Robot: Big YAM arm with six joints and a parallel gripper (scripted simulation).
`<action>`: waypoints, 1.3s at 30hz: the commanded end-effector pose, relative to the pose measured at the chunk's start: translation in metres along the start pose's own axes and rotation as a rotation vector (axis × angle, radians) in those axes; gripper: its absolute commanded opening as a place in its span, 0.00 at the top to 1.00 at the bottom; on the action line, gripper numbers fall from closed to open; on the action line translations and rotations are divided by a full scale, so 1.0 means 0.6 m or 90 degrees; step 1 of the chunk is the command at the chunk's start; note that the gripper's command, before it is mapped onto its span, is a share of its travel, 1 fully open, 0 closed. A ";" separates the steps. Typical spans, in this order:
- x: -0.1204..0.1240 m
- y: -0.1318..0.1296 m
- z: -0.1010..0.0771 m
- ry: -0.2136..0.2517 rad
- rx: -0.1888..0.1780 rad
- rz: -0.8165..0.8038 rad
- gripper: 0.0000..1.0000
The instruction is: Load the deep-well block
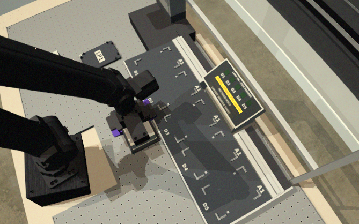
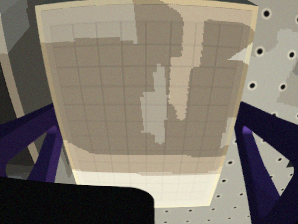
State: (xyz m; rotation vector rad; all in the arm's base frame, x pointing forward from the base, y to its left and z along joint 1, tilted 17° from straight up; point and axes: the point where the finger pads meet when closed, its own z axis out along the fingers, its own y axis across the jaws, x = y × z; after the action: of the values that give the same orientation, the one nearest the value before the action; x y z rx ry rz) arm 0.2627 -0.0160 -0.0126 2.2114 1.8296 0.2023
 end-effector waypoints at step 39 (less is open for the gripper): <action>0.000 0.026 -0.016 0.002 -0.020 0.000 0.00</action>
State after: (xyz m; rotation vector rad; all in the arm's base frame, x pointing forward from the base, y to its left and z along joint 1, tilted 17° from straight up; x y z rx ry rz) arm 0.2626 -0.0159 -0.0125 2.2119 1.8304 0.2011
